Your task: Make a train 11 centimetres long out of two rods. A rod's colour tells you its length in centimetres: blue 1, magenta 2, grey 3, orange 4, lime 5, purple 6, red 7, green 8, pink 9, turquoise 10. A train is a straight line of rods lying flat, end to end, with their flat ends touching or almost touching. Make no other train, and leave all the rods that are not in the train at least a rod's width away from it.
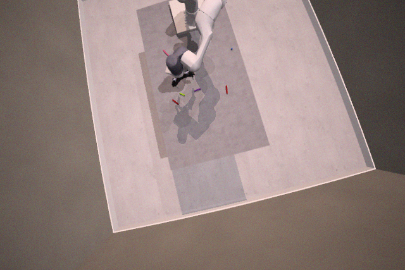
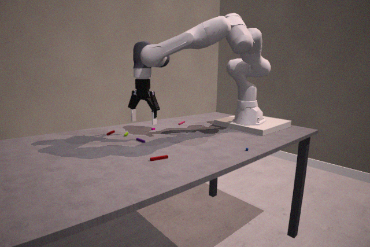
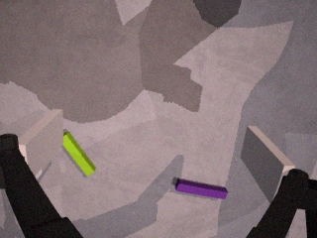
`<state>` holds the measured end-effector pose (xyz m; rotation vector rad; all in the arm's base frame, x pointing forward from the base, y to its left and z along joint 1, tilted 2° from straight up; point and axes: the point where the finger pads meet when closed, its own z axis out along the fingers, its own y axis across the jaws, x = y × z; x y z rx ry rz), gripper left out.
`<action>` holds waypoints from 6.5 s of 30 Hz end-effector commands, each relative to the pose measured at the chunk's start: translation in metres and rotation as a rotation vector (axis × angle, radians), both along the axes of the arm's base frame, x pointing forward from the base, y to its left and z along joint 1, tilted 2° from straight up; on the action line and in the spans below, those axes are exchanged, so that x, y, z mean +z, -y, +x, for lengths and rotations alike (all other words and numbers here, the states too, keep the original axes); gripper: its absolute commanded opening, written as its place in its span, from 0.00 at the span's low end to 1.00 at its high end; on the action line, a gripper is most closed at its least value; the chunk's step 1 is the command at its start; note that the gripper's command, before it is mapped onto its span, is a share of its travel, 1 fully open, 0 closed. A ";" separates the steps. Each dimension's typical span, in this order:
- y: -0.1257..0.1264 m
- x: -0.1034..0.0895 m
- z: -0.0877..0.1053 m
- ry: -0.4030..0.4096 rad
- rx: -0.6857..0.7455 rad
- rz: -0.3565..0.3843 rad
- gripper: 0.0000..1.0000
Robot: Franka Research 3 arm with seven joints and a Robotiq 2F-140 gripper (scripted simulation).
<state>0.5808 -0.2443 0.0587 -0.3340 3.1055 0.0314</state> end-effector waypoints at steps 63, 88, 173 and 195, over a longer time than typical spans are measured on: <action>0.014 0.001 -0.051 0.026 1.147 -0.041 1.00; 0.015 0.001 -0.060 0.025 1.320 -0.048 1.00; 0.044 0.001 -0.107 0.007 0.938 -0.048 1.00; 0.069 0.001 -0.162 -0.005 0.496 -0.047 1.00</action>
